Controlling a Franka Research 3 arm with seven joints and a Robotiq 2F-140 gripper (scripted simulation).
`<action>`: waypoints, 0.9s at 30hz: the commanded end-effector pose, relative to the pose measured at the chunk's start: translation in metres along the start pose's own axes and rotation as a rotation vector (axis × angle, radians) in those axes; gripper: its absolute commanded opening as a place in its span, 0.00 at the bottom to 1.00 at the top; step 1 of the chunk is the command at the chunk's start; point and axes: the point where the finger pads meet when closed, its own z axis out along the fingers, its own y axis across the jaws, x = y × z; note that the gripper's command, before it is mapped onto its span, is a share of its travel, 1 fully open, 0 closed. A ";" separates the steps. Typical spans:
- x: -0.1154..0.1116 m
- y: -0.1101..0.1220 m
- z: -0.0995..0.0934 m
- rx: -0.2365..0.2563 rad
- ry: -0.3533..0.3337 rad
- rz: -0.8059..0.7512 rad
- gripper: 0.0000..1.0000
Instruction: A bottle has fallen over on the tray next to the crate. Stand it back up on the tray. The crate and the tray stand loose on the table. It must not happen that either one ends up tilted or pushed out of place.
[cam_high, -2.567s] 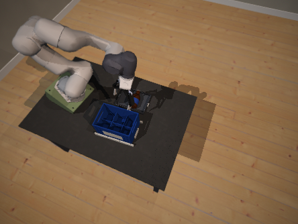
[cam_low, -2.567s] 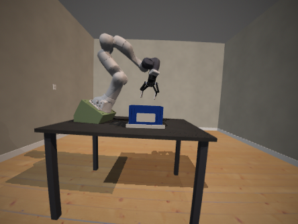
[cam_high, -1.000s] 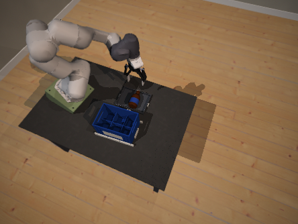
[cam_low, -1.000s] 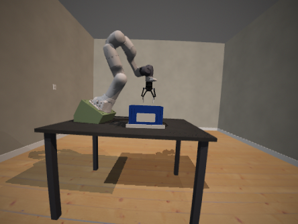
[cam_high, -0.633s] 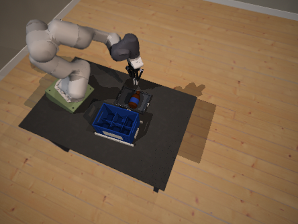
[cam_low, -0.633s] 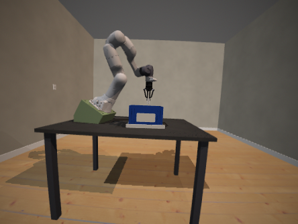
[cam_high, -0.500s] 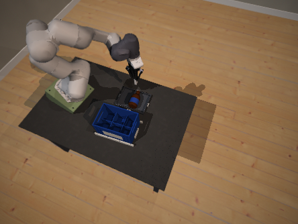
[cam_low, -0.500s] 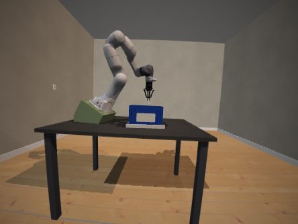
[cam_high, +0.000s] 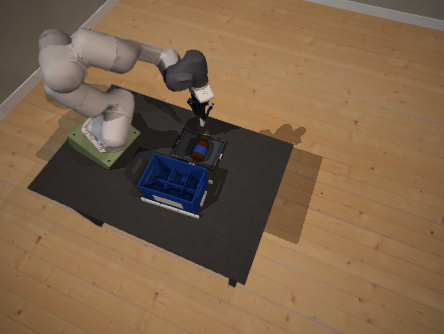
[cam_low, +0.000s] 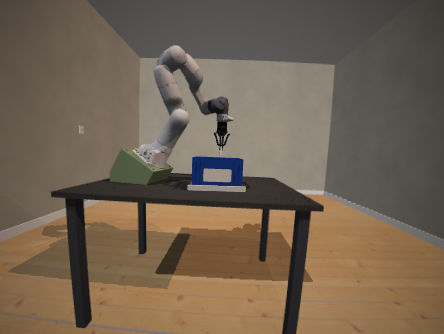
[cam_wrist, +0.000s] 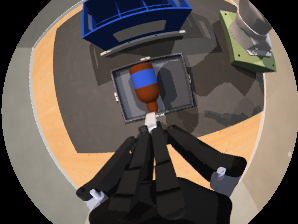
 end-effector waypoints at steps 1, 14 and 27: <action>0.000 0.000 0.001 0.000 0.000 0.002 0.00; -0.002 0.002 -0.010 0.004 -0.011 -0.506 0.00; -0.001 0.001 -0.008 0.033 -0.006 -0.921 0.00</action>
